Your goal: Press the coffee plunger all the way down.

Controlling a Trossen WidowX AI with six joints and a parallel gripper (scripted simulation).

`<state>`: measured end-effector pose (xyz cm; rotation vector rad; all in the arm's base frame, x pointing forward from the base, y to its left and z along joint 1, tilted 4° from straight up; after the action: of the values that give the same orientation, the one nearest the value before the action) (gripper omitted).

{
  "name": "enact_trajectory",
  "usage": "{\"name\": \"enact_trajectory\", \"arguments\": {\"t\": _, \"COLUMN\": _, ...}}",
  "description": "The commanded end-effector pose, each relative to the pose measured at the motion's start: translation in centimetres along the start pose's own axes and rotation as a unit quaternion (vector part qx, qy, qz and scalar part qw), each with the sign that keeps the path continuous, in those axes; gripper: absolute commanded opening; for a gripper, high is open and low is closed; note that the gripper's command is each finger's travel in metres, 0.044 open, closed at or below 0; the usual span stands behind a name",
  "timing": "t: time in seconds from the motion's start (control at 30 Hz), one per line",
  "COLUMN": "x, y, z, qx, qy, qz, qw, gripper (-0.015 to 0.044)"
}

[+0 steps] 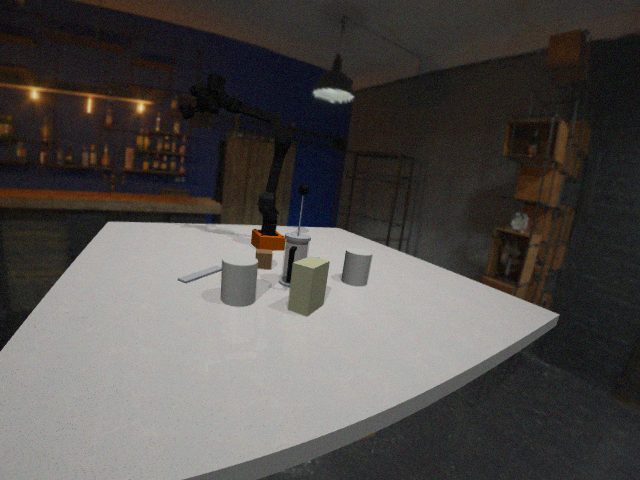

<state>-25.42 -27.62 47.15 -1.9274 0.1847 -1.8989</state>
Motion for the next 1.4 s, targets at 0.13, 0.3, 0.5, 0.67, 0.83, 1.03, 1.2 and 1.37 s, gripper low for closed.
{"name": "enact_trajectory", "arguments": {"t": 0.13, "x": 1.2, "y": 7.9, "z": 9.9, "qx": 0.231, "qy": -0.059, "qz": -0.004, "qw": 0.971, "gripper": 0.0440}}
{"name": "enact_trajectory", "arguments": {"t": 0.3, "x": 1.0, "y": 10.9, "z": 16.7, "qx": 0.359, "qy": -0.086, "qz": -0.005, "qw": 0.929, "gripper": 0.0440}}
{"name": "enact_trajectory", "arguments": {"t": 0.5, "x": -0.1, "y": 13.0, "z": 25.2, "qx": 0.507, "qy": -0.109, "qz": 0.003, "qw": 0.855, "gripper": 0.0440}}
{"name": "enact_trajectory", "arguments": {"t": 0.67, "x": -2.0, "y": 13.1, "z": 32.4, "qx": 0.619, "qy": -0.117, "qz": 0.018, "qw": 0.776, "gripper": 0.0440}}
{"name": "enact_trajectory", "arguments": {"t": 0.83, "x": -4.4, "y": 11.9, "z": 39.5, "qx": 0.725, "qy": -0.120, "qz": 0.039, "qw": 0.677, "gripper": 0.0440}}
{"name": "enact_trajectory", "arguments": {"t": 1.03, "x": -8.3, "y": 8.1, "z": 46.6, "qx": 0.832, "qy": -0.111, "qz": 0.075, "qw": 0.539, "gripper": 0.0440}}
{"name": "enact_trajectory", "arguments": {"t": 1.2, "x": -12.1, "y": 3.7, "z": 51.0, "qx": 0.898, "qy": -0.097, "qz": 0.115, "qw": 0.414, "gripper": 0.0440}}
{"name": "enact_trajectory", "arguments": {"t": 1.37, "x": -16.2, "y": -1.4, "z": 54.0, "qx": 0.942, "qy": -0.077, "qz": 0.163, "qw": 0.284, "gripper": 0.0440}}
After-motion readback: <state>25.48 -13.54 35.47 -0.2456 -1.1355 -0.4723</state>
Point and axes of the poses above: the point midway between the two fingers, 35 mm back from their tips, its own z axis back along the fingers, its own y axis across the jaws, x = y × z, the point moved 4 cm from there along z, back along the fingers, and after that the axes turned 6 degrees about -z, right-handed, at the moved point
